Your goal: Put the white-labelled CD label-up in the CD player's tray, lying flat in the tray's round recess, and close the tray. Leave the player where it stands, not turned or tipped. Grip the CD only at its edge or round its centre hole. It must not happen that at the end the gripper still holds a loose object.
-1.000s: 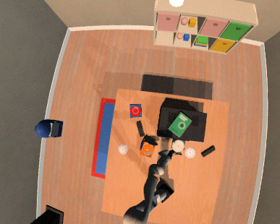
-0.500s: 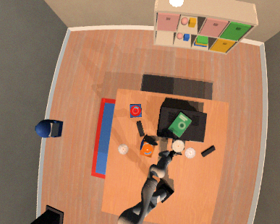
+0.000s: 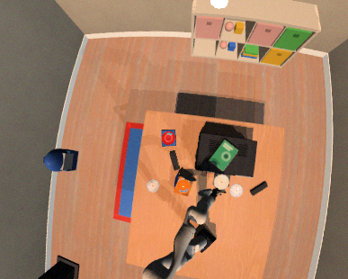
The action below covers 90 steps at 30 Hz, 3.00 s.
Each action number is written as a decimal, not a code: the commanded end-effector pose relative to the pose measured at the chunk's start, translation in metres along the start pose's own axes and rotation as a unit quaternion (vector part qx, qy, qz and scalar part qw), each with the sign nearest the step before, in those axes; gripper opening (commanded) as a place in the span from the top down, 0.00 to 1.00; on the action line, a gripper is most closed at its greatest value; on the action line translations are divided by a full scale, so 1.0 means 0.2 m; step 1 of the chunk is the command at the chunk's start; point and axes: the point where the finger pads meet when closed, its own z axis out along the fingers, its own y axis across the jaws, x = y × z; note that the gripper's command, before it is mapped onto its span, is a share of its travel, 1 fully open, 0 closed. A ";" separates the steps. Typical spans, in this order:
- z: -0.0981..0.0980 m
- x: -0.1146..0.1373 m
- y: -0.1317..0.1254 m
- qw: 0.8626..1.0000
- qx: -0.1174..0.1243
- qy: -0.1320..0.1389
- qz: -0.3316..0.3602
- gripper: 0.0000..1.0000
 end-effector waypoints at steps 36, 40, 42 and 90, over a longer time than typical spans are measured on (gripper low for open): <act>0.00 -0.01 0.01 1.000 -0.003 -0.001 0.002 0.90; 0.00 -0.01 0.01 1.000 -0.001 0.001 0.005 0.90; 0.00 -0.02 0.01 1.000 0.000 0.003 0.008 0.90; 0.24 -0.48 -0.03 0.926 0.146 0.198 0.287 0.90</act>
